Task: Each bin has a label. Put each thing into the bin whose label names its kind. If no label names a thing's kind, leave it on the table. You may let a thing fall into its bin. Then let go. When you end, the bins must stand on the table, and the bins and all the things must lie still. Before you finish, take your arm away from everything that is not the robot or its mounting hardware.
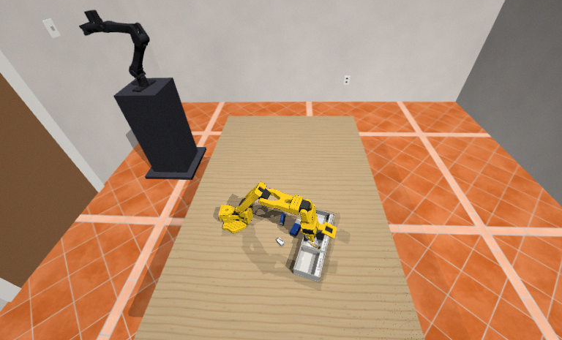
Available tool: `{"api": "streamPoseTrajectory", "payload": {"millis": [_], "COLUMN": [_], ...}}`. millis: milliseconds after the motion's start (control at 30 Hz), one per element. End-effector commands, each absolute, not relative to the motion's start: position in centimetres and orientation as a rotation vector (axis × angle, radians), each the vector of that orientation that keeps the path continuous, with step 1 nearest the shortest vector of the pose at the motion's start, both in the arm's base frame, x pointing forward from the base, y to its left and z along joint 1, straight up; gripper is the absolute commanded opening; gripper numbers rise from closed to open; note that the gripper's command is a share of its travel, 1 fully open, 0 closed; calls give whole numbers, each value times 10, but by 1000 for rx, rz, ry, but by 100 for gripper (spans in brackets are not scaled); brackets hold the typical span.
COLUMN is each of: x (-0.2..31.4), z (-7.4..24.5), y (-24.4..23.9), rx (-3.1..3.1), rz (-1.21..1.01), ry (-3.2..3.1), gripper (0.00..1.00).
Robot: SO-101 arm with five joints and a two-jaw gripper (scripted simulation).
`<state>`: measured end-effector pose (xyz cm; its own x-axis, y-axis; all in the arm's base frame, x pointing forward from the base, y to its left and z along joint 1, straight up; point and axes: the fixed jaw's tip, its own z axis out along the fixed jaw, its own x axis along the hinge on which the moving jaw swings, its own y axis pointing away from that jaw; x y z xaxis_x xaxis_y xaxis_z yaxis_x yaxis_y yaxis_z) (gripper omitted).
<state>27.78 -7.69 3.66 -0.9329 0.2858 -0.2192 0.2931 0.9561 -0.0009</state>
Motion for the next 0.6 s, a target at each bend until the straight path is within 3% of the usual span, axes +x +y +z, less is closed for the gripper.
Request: {"api": "streamPoseTrajectory", "payload": {"millis": [0,567], "x": [284,285], "z": [55,62], "y": [-81,-81], "rx": [443,438], "rz": [-63,-69], "ry": [2805,2772], "gripper": [0,0]}}
